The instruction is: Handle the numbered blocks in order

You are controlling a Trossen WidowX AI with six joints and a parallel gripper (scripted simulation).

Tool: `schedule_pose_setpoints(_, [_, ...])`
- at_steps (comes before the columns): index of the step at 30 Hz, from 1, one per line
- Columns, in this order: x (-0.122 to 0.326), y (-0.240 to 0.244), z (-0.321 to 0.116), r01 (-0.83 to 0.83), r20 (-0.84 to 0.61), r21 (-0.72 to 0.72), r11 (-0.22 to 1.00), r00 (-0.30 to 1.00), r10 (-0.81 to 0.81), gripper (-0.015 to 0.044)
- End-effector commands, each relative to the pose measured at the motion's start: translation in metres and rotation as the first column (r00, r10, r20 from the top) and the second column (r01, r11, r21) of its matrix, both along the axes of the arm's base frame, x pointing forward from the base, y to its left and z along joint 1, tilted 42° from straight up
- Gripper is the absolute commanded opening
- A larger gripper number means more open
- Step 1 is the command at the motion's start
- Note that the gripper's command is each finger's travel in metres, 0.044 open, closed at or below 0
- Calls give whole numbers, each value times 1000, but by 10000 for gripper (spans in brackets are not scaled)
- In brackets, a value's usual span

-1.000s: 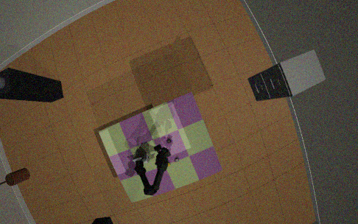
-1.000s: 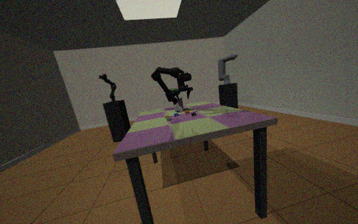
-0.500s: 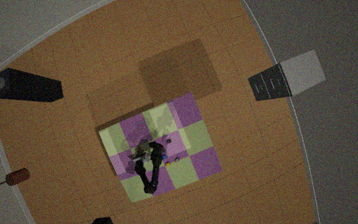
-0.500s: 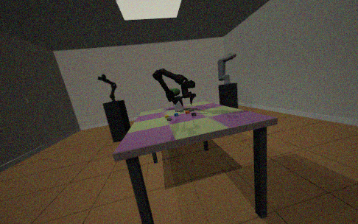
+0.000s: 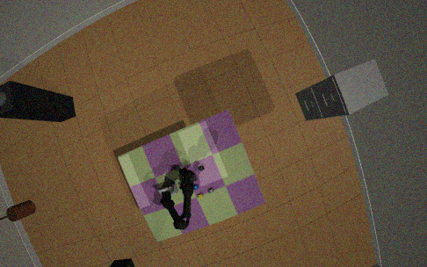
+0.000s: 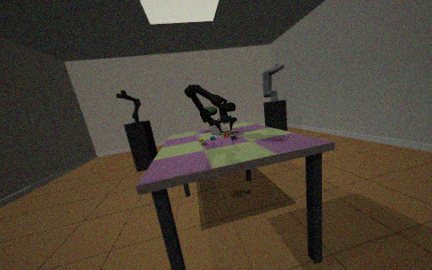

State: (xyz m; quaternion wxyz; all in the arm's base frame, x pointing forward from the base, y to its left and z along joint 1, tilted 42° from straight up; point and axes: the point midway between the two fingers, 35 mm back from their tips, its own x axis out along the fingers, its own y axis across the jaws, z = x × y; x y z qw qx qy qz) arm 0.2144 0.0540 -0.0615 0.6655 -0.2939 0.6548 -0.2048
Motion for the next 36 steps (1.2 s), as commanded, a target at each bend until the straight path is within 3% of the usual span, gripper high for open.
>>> schedule_pose_setpoints(1, [1,-6,-6,-3,-1,-5,1000,1000,3,400])
schedule_pose_setpoints(15, [1,-19,-20,-3,-1,-6,1000,1000,3,400])
schedule_pose_setpoints(26, [1,-19,-20,-3,-1,-6,1000,1000,3,120])
schedule_pose_setpoints(36, [1,-19,-20,-3,-1,-6,1000,1000,3,120])
